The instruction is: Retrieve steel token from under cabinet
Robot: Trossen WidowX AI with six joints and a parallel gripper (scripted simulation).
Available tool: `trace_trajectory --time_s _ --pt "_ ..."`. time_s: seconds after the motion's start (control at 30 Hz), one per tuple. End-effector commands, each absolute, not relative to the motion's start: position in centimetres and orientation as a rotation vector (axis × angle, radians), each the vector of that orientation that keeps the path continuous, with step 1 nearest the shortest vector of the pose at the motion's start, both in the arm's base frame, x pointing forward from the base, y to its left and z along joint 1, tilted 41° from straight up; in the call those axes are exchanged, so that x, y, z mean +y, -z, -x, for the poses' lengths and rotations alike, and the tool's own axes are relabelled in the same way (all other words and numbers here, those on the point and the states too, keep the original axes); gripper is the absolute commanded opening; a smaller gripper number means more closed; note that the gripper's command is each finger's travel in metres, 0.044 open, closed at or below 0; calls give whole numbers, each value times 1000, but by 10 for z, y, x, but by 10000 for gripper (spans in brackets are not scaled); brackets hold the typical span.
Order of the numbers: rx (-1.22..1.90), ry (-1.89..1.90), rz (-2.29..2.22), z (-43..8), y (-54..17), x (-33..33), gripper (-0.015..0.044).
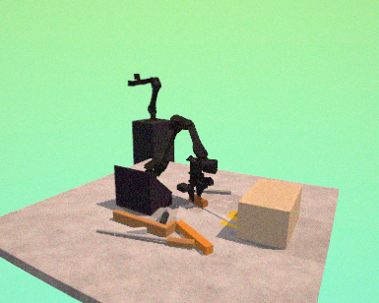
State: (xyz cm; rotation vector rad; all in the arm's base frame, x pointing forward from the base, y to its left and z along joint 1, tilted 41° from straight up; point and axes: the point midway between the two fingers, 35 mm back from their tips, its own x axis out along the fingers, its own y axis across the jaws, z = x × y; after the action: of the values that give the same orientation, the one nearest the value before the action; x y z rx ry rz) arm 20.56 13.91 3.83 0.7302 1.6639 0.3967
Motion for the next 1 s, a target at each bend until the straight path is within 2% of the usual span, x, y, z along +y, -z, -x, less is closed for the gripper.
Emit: trace_trajectory --time_s 0.0,0.97 --pt "1674 -365 -758 -206 -39 139 0" --pt "1694 -306 -809 -218 -28 126 0"
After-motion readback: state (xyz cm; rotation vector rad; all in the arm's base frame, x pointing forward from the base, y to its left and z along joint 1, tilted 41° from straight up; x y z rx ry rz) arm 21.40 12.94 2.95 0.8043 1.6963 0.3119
